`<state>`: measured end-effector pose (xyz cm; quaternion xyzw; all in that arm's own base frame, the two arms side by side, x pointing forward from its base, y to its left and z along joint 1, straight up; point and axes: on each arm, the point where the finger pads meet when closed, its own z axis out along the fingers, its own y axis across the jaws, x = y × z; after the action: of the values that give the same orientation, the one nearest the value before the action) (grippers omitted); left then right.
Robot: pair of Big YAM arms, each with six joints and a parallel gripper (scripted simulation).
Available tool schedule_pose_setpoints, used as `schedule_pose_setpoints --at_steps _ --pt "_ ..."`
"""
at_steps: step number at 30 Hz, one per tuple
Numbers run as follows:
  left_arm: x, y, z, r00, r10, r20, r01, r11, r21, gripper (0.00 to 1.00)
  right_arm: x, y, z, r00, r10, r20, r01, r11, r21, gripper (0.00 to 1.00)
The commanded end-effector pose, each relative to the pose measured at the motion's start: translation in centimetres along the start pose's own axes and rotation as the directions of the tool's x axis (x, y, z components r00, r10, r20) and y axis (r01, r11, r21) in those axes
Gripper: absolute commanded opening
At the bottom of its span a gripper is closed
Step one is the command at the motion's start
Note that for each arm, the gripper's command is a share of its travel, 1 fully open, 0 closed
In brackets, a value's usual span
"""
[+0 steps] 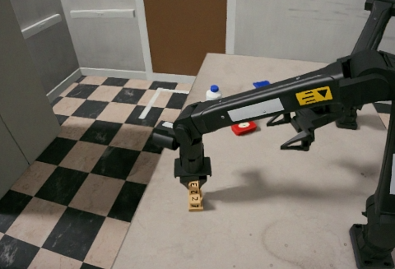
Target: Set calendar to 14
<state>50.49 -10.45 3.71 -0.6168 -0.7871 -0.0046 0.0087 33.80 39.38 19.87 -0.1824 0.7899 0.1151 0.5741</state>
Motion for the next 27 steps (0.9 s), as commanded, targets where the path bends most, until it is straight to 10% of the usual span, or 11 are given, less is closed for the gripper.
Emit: schedule_pose_setpoints --at_steps 1,27 --pt "-0.8 1.3 -1.9 0.999 0.014 0.03 -0.013 0.998 -0.055 0.24 -2.0 0.5 0.2 0.999 0.034 0.029 -0.034 0.999 -0.005 1.0" --pt "-0.4 0.7 -0.6 1.0 0.017 0.017 -0.017 0.999 -0.034 0.24 -2.0 0.5 0.2 0.999 0.034 0.029 -0.034 0.999 -0.005 1.0"
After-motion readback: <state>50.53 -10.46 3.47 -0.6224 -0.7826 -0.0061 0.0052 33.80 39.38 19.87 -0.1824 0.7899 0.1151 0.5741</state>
